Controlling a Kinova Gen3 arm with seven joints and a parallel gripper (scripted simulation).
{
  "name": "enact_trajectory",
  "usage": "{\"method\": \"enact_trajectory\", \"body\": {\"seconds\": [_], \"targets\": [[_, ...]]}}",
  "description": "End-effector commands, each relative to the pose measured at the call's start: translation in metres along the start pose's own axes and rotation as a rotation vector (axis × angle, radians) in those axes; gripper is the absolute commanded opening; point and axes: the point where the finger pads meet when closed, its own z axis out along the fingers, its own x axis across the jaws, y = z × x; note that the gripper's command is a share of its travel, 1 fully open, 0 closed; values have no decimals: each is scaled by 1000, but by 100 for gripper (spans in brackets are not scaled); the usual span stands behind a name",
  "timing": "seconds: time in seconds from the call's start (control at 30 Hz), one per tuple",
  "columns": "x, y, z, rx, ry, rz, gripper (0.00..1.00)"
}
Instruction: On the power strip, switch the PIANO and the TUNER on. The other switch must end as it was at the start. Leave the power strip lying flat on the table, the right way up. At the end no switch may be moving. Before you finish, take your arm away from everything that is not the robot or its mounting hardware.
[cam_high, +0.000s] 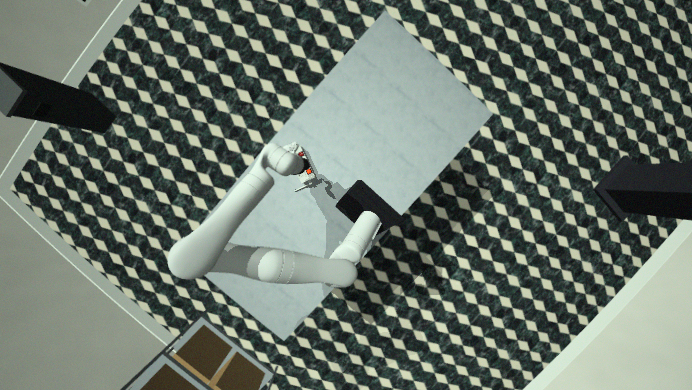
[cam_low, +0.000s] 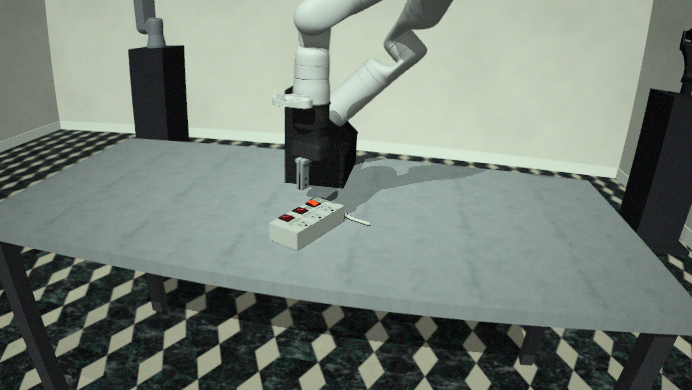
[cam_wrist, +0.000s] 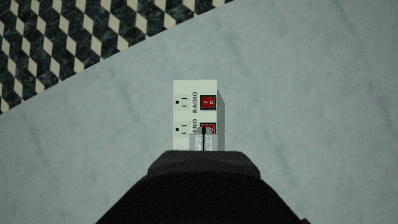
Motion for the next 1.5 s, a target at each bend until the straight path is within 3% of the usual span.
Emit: {"method": "enact_trajectory", "body": {"seconds": [0.0, 1.47], "targets": [[0, -1, 0, 2, 0, 0, 0], [0, -1, 38, 2, 0, 0, 0]]}}
